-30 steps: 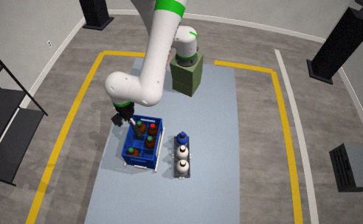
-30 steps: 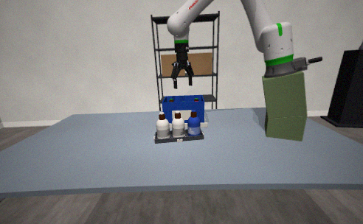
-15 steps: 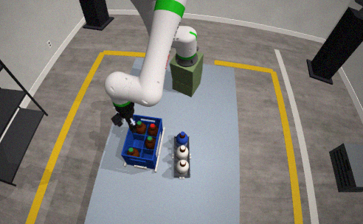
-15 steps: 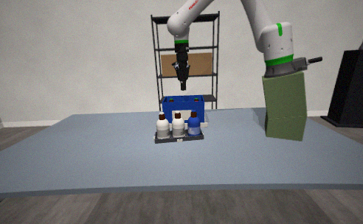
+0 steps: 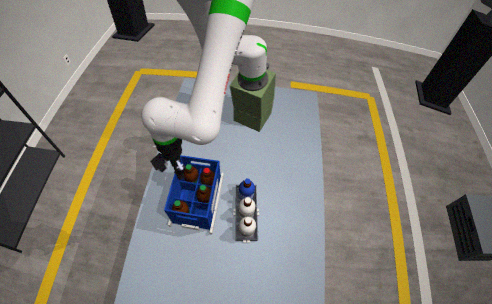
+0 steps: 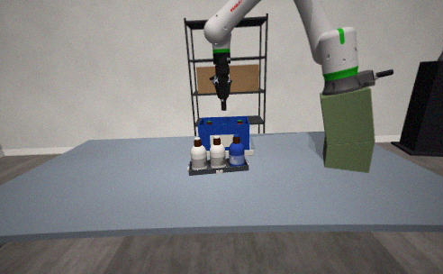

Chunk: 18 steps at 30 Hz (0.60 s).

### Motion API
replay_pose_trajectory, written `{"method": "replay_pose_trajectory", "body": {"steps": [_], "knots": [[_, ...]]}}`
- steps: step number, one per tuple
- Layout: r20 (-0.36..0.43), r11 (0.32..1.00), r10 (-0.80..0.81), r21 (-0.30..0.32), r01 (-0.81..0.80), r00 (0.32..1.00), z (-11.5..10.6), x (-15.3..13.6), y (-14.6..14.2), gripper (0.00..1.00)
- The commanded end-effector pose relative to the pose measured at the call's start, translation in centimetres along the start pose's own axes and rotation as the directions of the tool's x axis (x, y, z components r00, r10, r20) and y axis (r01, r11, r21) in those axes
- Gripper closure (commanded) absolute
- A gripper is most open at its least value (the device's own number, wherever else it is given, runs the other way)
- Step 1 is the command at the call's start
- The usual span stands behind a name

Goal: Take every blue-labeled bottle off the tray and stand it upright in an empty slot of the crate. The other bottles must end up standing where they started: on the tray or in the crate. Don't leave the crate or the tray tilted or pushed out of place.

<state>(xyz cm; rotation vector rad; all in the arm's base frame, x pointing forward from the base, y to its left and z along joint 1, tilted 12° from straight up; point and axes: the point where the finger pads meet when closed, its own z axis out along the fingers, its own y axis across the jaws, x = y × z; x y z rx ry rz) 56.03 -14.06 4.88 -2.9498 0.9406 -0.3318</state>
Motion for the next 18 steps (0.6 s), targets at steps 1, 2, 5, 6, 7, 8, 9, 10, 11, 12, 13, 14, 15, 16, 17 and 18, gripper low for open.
{"method": "replay_pose_trajectory", "body": {"steps": [1,2,5,6,7,8,9,10,11,12,13,14,15,16,17,18], "knots": [[-0.002,1.0,0.0,0.001,0.0,1.0,-0.1,0.1,0.0,0.9],[-0.002,1.0,0.0,0.001,0.0,1.0,-0.1,0.1,0.0,0.9],[-0.002,1.0,-0.002,0.0,0.002,1.0,-0.1,-0.2,-0.3,0.9],[-0.001,1.0,-0.005,0.0,0.005,1.0,-0.1,-0.7,-0.9,0.9],[0.001,1.0,-0.01,-0.001,0.01,1.0,0.0,-1.6,-1.8,0.9],[0.003,1.0,-0.018,-0.002,0.018,1.0,0.0,-2.9,-3.1,0.9],[0.003,1.0,-0.018,-0.002,0.018,1.0,0.0,-2.9,-3.1,0.9],[0.003,1.0,-0.018,-0.002,0.018,1.0,0.0,-2.9,-3.1,0.9],[0.005,1.0,-0.027,-0.004,0.027,1.0,0.1,-4.5,-4.6,0.9],[0.005,1.0,-0.03,-0.004,0.03,1.0,0.1,-5.0,-5.0,0.9],[0.006,0.999,-0.033,-0.004,0.033,0.999,0.1,-5.5,-5.4,0.9],[0.006,0.999,-0.037,-0.005,0.037,0.999,0.1,-6.1,-5.9,0.9],[0.006,0.999,-0.041,-0.005,0.041,0.999,0.1,-6.8,-6.4,0.9],[0.007,0.999,-0.045,-0.005,0.045,0.999,0.1,-7.4,-6.9,0.9],[0.007,0.999,-0.048,-0.006,0.048,0.999,0.1,-8.0,-7.4,0.9],[0.007,0.999,-0.052,-0.006,0.052,0.999,0.1,-8.7,-7.9,0.9]]}}
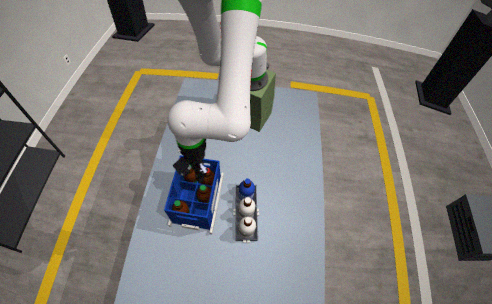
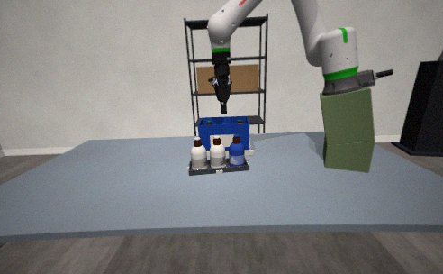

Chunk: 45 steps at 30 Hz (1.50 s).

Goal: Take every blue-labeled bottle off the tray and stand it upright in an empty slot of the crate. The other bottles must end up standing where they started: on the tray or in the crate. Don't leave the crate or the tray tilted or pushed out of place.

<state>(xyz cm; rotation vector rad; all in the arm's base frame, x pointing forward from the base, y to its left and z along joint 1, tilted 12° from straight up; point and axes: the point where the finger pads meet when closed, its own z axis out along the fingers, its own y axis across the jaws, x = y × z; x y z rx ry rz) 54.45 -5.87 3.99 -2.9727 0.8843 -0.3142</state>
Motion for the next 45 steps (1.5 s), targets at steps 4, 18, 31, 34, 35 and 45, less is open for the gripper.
{"method": "replay_pose_trajectory", "body": {"steps": [4,18,31,34,35,45], "knots": [[-0.005,1.0,-0.029,-0.004,0.029,1.0,-0.1,-5.1,-4.2,0.9],[-0.011,0.996,-0.089,-0.001,0.089,0.996,-0.1,-14.5,-9.1,0.9],[-0.014,0.994,-0.106,0.002,0.106,0.994,-0.1,-17.1,-10.0,0.56],[-0.014,0.994,-0.106,0.002,0.106,0.994,-0.1,-17.1,-10.0,0.56],[-0.014,0.994,-0.106,0.002,0.106,0.994,-0.1,-17.1,-10.0,0.56],[-0.014,0.994,-0.106,0.002,0.106,0.994,-0.1,-17.1,-10.0,0.56]]}}
